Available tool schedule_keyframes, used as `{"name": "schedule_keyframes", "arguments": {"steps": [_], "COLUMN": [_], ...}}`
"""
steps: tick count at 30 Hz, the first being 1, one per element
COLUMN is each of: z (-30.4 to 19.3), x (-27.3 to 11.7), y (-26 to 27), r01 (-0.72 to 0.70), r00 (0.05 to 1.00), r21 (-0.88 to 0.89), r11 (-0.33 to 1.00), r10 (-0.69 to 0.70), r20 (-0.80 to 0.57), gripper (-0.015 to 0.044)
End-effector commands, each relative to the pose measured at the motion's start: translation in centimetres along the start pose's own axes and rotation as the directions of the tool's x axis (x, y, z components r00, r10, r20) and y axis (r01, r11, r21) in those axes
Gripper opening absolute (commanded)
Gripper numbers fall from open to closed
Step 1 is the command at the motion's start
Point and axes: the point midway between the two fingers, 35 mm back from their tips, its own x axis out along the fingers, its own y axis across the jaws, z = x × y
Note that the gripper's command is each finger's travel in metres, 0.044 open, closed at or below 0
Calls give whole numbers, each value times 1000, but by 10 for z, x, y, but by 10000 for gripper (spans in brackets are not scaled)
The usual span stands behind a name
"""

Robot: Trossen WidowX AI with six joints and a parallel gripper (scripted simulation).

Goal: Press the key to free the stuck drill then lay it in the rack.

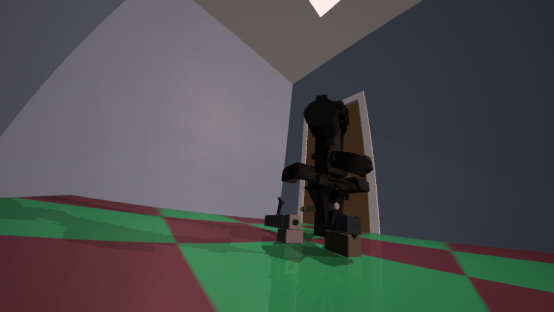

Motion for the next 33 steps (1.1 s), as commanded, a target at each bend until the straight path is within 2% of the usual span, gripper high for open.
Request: {"name": "schedule_keyframes", "arguments": {"steps": [1, 33], "z": [1, 2], "x": [-3, -12], "y": [-1, -2], "r01": [5, 5], "r00": [1000, 1000], "r21": [-6, -6], "r11": [1000, 1000], "r10": [-5, -5], "r20": [3, 3], "gripper": [0, 0]}}
